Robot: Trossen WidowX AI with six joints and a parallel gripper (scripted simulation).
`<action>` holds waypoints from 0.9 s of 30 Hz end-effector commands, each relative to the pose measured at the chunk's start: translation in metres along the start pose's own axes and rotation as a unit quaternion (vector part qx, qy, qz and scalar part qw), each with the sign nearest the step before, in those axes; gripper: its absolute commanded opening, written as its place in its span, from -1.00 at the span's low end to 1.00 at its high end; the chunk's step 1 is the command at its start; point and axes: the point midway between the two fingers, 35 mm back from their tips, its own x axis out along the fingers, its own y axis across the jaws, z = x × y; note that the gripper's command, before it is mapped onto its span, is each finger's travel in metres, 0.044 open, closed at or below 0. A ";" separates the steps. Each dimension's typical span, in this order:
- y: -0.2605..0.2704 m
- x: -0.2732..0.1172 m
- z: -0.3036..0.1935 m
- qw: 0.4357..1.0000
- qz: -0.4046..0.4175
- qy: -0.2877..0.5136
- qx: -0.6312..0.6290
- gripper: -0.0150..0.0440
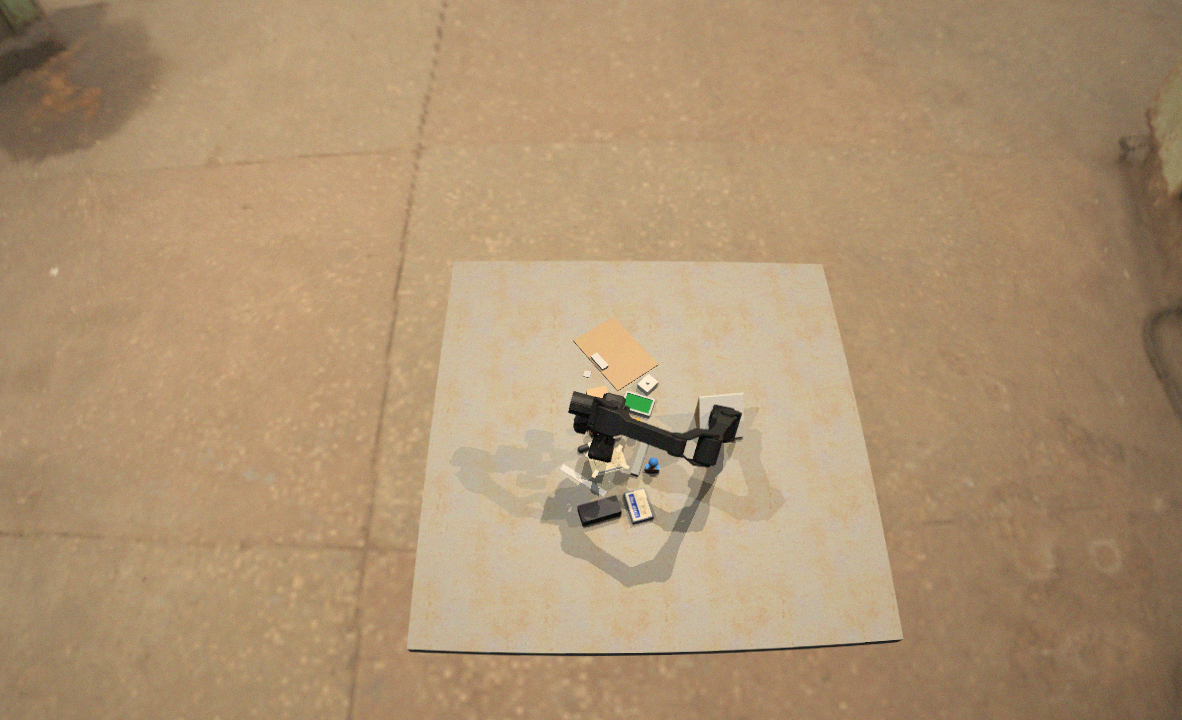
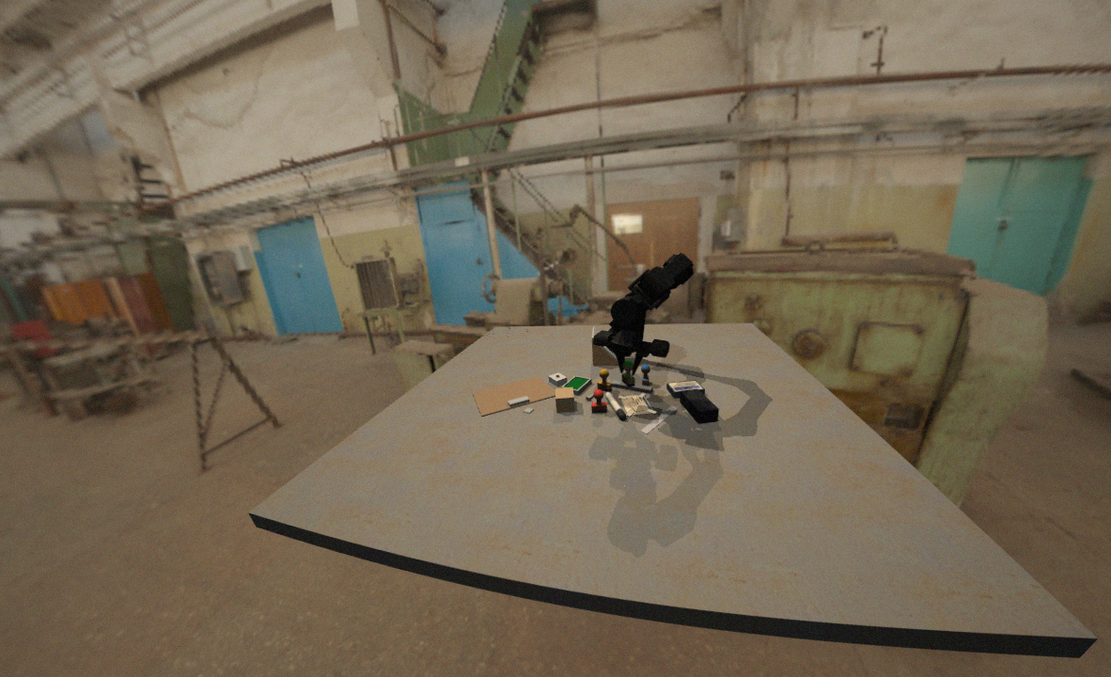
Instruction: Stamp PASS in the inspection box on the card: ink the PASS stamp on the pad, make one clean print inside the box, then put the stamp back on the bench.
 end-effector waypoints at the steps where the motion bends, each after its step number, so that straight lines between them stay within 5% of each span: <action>1: 0.019 -0.003 -0.001 1.000 0.005 -0.001 0.011 -0.49; 27: 0.021 0.012 -0.001 1.000 0.004 -0.002 0.011 -0.49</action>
